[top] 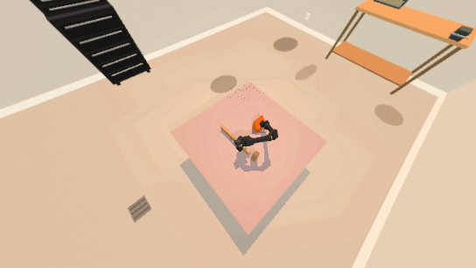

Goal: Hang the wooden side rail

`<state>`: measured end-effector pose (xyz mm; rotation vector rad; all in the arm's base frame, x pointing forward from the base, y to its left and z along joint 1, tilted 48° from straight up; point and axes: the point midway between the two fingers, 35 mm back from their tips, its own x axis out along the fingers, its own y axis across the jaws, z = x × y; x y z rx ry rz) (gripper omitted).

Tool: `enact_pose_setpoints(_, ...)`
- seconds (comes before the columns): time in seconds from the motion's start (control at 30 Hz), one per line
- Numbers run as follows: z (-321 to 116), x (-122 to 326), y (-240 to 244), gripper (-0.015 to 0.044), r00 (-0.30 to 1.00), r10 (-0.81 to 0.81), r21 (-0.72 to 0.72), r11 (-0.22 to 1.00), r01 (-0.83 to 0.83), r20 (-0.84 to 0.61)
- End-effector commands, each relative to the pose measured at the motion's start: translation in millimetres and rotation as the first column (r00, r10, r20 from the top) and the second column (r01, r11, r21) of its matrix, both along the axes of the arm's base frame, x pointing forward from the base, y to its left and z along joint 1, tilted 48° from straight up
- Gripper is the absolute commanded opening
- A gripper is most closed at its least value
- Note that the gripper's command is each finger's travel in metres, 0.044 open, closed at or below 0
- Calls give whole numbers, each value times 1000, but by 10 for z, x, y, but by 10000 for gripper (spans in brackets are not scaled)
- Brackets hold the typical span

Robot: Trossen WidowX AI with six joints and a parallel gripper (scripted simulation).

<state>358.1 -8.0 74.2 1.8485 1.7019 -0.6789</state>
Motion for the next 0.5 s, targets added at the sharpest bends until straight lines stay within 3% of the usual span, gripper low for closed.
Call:
enact_pose_setpoints(0.0,-48,13,49,440,1000,-5,2,1000,5,-1)
enact_pose_setpoints(0.47,-200,31,218,440,1000,-3,4,1000,3,0)
